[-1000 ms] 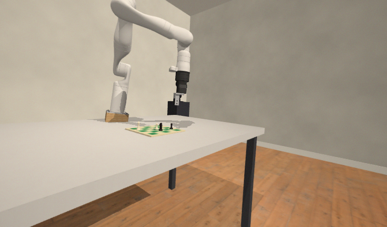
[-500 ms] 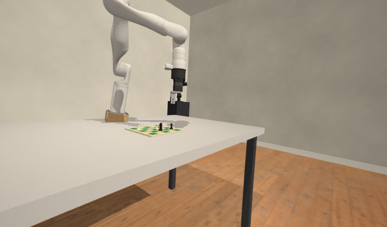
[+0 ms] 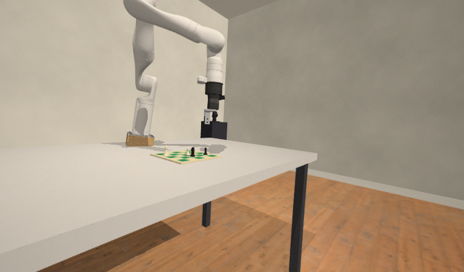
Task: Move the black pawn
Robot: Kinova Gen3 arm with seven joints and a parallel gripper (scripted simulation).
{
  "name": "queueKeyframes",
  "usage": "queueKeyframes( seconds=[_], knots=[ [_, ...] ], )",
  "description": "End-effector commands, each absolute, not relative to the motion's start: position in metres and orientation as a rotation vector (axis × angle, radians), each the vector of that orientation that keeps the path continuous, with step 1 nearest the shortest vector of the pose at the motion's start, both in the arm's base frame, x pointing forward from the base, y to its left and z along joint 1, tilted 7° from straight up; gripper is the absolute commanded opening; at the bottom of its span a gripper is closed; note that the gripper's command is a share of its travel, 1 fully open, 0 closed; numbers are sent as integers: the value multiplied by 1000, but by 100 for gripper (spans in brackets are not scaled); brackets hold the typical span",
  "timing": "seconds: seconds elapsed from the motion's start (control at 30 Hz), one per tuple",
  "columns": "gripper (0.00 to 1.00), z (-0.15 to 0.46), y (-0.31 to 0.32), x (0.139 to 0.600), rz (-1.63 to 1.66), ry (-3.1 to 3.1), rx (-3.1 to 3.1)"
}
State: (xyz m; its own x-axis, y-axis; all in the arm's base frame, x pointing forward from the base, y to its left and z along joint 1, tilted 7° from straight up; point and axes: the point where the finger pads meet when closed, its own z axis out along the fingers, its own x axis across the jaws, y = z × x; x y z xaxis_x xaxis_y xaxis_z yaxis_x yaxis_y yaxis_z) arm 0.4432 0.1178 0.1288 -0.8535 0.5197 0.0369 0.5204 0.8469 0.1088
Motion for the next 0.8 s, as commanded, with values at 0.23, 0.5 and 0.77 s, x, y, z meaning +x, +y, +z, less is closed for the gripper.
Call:
queueKeyframes(
  seconds=[0.23, 0.5, 0.77],
  knots=[
    [100, 127, 118, 442, -179, -2978, -951],
    [100, 122, 119, 440, -175, -2905, -1128],
    [100, 114, 120, 436, -164, -2722, -1482]
  ],
)
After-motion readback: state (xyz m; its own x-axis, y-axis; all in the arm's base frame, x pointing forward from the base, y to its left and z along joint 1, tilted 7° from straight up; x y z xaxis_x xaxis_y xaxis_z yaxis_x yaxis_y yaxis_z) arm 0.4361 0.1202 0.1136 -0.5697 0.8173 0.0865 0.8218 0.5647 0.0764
